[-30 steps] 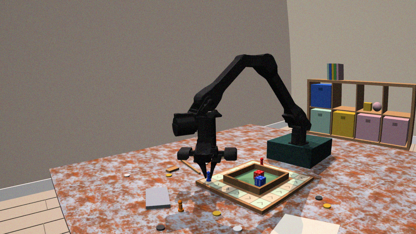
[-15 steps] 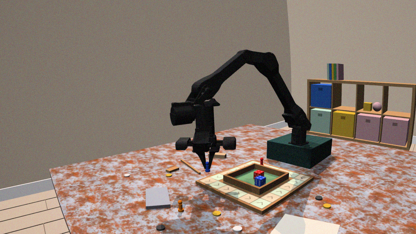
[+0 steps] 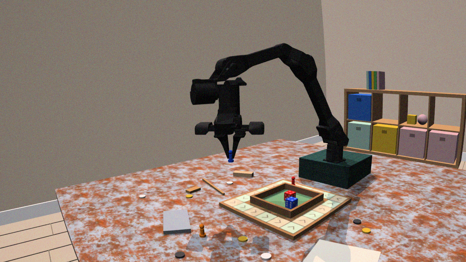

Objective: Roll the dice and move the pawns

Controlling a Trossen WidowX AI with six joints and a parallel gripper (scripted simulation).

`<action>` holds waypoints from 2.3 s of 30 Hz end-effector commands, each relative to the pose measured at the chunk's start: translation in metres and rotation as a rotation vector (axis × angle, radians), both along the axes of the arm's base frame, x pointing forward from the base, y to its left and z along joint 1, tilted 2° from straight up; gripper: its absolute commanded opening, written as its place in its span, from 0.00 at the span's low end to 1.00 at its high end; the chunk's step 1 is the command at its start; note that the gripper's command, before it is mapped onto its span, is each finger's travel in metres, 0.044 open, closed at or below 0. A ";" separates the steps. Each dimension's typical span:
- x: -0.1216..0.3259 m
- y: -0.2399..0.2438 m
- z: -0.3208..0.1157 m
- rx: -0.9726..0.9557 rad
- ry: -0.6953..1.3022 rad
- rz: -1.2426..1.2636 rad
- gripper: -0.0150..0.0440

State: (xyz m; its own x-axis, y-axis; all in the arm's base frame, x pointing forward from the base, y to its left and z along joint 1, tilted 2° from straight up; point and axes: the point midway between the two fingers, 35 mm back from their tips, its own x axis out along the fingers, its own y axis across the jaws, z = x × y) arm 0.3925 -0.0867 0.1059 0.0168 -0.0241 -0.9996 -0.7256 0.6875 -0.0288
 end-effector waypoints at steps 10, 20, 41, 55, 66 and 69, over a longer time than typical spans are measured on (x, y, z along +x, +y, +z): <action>0.008 0.072 -0.029 0.007 0.006 0.002 0.25; 0.002 0.142 -0.059 0.013 0.007 0.002 0.25; -0.010 0.185 -0.113 0.016 0.008 0.002 0.25; -0.010 0.185 -0.128 0.016 0.009 0.002 0.25; -0.007 0.185 -0.124 0.018 -0.003 0.008 0.61; -0.007 0.186 -0.113 0.018 -0.001 0.007 0.74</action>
